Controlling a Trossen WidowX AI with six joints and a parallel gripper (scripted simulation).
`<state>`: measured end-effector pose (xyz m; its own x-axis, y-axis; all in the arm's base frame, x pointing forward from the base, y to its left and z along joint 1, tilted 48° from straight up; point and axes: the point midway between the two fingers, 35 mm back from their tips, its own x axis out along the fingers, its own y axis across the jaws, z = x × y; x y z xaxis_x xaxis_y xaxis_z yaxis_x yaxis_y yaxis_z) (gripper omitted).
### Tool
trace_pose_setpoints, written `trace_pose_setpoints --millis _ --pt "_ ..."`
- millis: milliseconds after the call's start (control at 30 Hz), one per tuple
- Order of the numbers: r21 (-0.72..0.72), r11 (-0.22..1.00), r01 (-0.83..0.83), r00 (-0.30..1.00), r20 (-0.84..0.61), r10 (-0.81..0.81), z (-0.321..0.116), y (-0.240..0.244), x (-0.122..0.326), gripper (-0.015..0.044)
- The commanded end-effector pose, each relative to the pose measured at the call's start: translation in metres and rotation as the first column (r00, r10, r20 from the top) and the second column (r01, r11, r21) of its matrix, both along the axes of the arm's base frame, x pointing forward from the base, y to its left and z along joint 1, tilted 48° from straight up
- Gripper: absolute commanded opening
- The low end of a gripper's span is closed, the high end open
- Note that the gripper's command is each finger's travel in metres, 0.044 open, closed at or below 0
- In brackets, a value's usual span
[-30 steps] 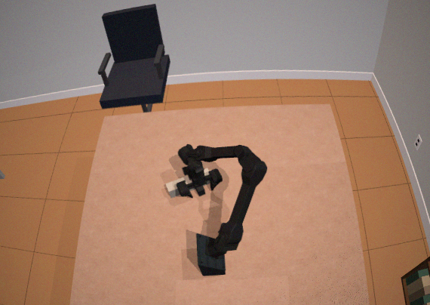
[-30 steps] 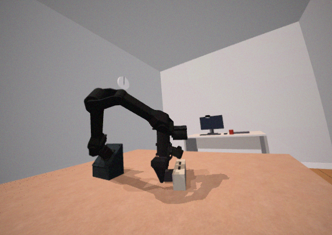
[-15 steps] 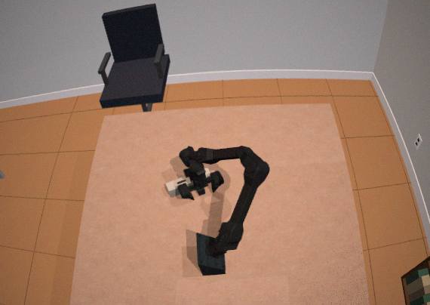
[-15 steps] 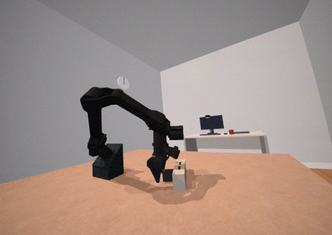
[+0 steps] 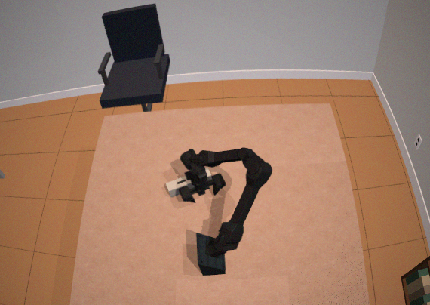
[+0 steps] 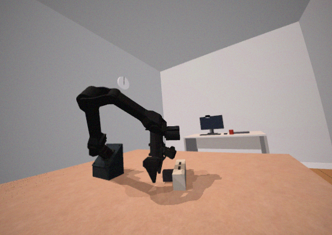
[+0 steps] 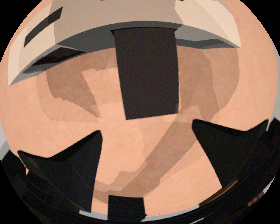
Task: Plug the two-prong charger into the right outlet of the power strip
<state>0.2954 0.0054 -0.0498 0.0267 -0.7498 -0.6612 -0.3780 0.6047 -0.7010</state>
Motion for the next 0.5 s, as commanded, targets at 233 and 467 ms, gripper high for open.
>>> trace_pose_setpoints --millis 233,467 --pt "-0.002 1.0 0.003 1.0 -0.003 -0.003 0.002 -0.005 -0.013 0.044" --pt "0.04 0.997 -0.068 0.996 0.058 0.065 0.008 0.006 -0.008 0.044"
